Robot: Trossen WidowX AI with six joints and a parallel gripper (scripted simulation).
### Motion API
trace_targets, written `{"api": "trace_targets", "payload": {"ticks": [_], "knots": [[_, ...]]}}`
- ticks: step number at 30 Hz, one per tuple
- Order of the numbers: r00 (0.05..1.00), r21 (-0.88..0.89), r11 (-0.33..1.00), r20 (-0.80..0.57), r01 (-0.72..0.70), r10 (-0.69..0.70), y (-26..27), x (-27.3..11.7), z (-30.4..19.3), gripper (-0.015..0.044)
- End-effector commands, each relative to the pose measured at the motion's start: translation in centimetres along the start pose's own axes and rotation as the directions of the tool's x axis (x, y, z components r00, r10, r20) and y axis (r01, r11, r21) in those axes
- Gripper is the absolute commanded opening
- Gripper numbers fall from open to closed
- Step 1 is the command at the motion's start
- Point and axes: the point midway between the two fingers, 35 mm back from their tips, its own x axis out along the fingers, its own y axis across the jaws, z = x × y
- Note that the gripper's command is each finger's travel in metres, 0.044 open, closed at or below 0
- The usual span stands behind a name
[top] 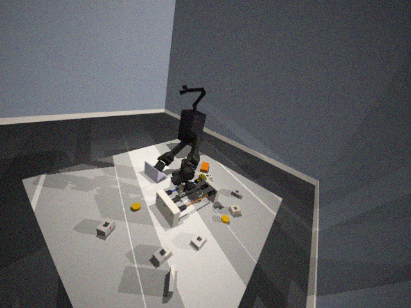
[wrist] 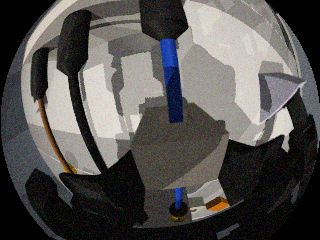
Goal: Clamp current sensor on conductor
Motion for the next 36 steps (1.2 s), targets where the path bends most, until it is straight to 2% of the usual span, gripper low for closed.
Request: {"api": "trace_targets", "payload": {"ticks": [1,15,22,31,36], "knots": [[1.0,-0.001,1.0,0.0,0.0,0.0,0.0,0.0,0.0,0.0256],[1.0,-0.001,1.0,0.0,0.0,0.0,0.0,0.0,0.0,0.0256],[1.0,-0.001,1.0,0.0,0.0,0.0,0.0,0.0,0.0,0.044],[1.0,-0.001,1.0,0.0,0.001,-0.001,0.1,-0.2,0.0,0.044],[1.0,0.002,1.0,0.008,0.024,-0.024,0.8,-5.6,0.4,0.044]]}}
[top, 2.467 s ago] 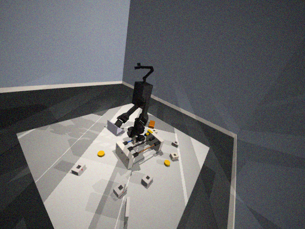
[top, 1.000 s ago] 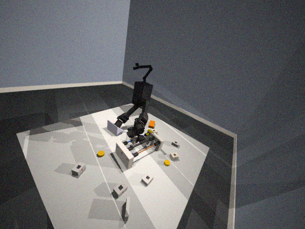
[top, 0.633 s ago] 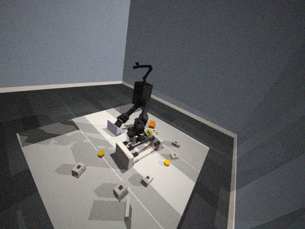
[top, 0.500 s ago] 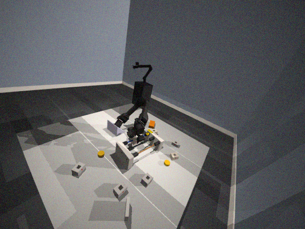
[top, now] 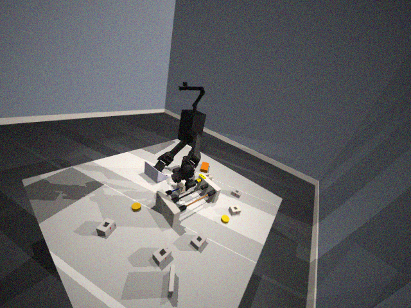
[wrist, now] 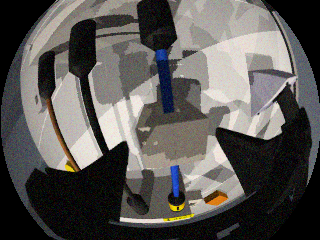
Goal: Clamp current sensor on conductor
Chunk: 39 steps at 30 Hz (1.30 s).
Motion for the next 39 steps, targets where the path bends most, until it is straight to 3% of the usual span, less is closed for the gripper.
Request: {"api": "trace_targets", "payload": {"ticks": [1,5,39], "knots": [[1.0,-0.01,1.0,0.012,-0.006,0.006,0.6,-4.6,0.3,0.044],[1.0,-0.011,1.0,0.006,0.01,-0.01,0.2,-7.8,0.3,0.044],[1.0,-0.011,1.0,0.006,0.01,-0.01,0.2,-7.8,0.3,0.044]]}}
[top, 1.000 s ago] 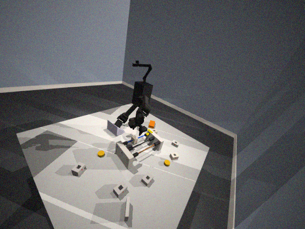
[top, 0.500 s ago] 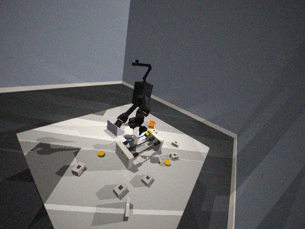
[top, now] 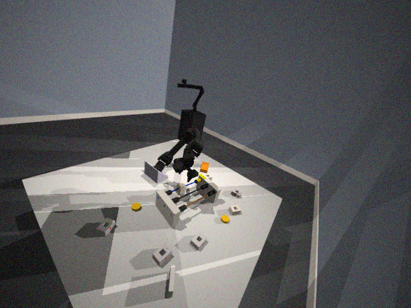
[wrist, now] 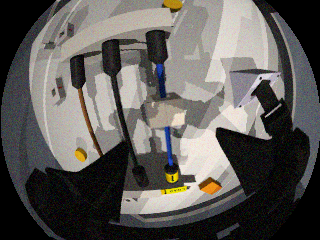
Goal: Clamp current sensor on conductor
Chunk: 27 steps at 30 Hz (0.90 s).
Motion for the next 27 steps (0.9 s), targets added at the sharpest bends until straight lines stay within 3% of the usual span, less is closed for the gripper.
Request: {"api": "trace_targets", "payload": {"ticks": [1,11,19,27], "knots": [[1.0,-0.005,1.0,0.004,0.001,-0.001,0.0,-0.1,0.0,0.044],[1.0,-0.006,1.0,0.008,0.003,-0.003,-0.1,0.1,-0.1,0.044],[0.934,-0.249,0.962,0.357,0.113,-0.018,-3.8,2.3,-5.0,0.044],[0.77,-0.484,0.858,0.61,0.174,0.188,-7.7,3.7,-7.5,0.044]]}}
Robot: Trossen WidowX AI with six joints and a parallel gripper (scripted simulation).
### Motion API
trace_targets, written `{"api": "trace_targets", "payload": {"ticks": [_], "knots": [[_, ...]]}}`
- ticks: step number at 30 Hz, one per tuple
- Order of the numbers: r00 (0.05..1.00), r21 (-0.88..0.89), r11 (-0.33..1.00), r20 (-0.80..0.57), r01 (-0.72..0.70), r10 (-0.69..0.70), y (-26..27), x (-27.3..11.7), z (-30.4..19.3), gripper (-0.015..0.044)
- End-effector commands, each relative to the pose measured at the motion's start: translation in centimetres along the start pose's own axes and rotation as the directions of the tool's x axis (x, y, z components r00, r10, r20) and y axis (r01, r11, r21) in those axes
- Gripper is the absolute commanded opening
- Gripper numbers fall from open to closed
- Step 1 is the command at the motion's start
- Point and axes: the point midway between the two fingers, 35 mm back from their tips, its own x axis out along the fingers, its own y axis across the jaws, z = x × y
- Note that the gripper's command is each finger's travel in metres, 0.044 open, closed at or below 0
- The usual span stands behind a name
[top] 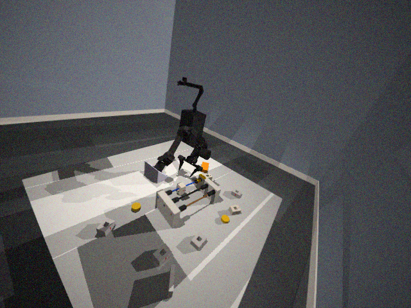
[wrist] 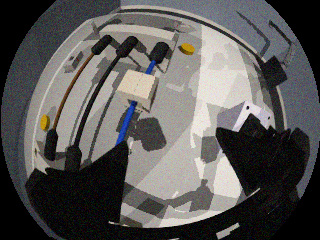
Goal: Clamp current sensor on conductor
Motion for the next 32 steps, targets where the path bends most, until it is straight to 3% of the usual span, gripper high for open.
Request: {"api": "trace_targets", "payload": {"ticks": [1,11,12,27,31,32], "knots": [[0.988,-0.098,0.994,0.149,-0.038,0.052,-1.3,0.1,-1.5,0.044],[0.82,-0.357,0.9,0.415,-0.25,0.393,-3.3,-0.1,-3.7,0.044],[0.877,-0.303,0.933,0.371,-0.196,0.305,-2.7,-0.5,-3.4,0.044],[0.881,-0.299,0.935,0.368,-0.192,0.298,-2.7,-0.5,-3.4,0.044],[0.941,-0.214,0.97,0.286,-0.118,0.178,-2.1,-0.4,-2.7,0.044],[0.912,-0.26,0.953,0.335,-0.154,0.238,-2.7,-0.2,-3.2,0.044]]}}
